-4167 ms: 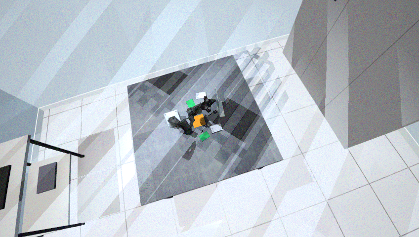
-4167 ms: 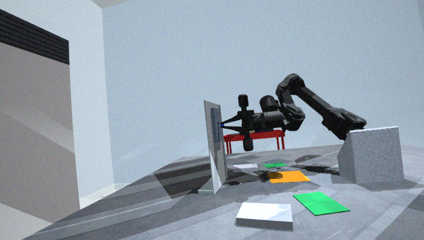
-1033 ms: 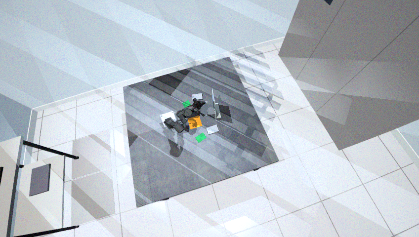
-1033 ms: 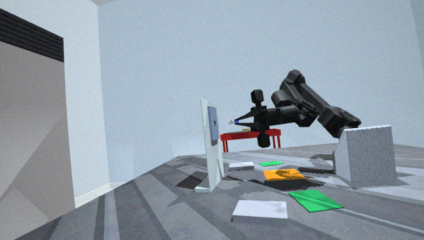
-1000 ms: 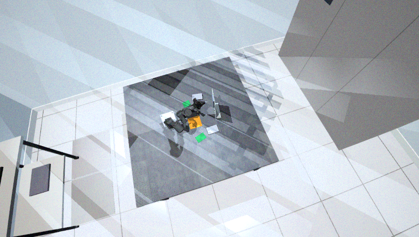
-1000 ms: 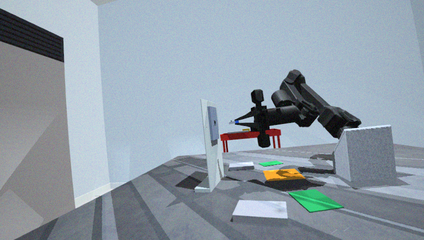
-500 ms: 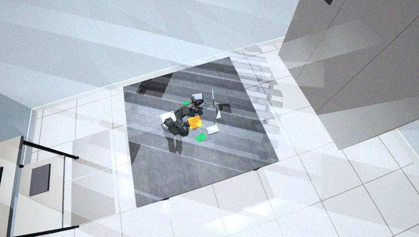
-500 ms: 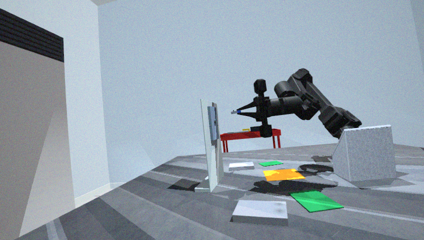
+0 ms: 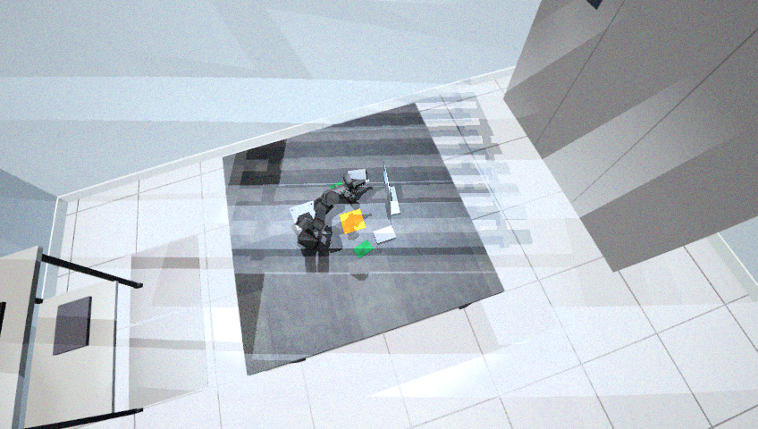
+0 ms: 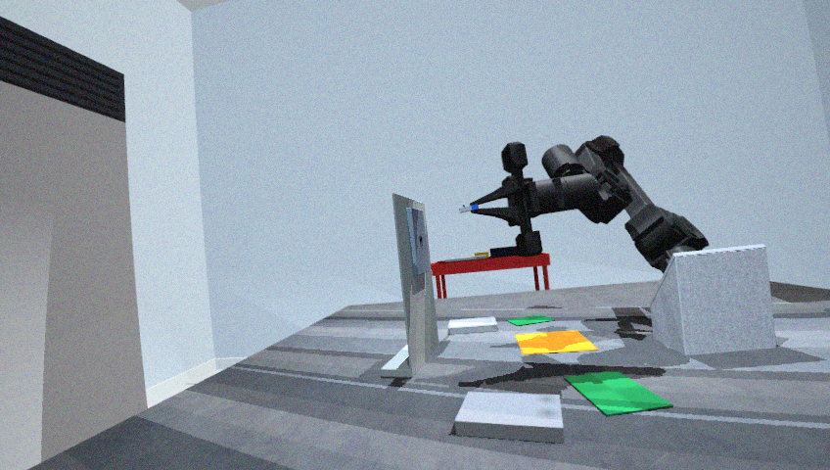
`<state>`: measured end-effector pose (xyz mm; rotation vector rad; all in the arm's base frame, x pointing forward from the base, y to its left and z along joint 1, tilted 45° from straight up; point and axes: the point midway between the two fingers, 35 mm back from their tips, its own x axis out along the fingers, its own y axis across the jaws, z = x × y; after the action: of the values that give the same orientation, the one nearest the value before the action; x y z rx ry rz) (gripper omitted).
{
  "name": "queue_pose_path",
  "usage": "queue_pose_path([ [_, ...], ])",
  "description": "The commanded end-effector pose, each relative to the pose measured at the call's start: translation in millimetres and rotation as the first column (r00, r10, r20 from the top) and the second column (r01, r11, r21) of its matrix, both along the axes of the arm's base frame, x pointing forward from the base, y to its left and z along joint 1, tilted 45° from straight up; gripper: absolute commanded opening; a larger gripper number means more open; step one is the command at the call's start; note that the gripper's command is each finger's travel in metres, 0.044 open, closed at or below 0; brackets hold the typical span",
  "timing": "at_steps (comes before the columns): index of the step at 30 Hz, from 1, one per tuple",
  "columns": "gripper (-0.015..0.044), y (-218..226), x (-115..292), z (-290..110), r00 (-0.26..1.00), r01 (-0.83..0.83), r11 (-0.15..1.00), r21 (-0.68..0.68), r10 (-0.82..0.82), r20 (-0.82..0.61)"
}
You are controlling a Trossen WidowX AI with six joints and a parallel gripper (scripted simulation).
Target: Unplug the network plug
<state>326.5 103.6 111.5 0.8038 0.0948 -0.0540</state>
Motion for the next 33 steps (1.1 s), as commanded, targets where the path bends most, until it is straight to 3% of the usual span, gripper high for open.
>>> queue_pose_path([
  [1, 0.0000, -5, -1, -6, 0.999, 0.036, 0.999, 0.022, -0.035, -0.040],
  [33, 0.0000, -73, -43, -65, 0.828, 0.461, 0.887, 0.033, -0.416, -0.375],
])
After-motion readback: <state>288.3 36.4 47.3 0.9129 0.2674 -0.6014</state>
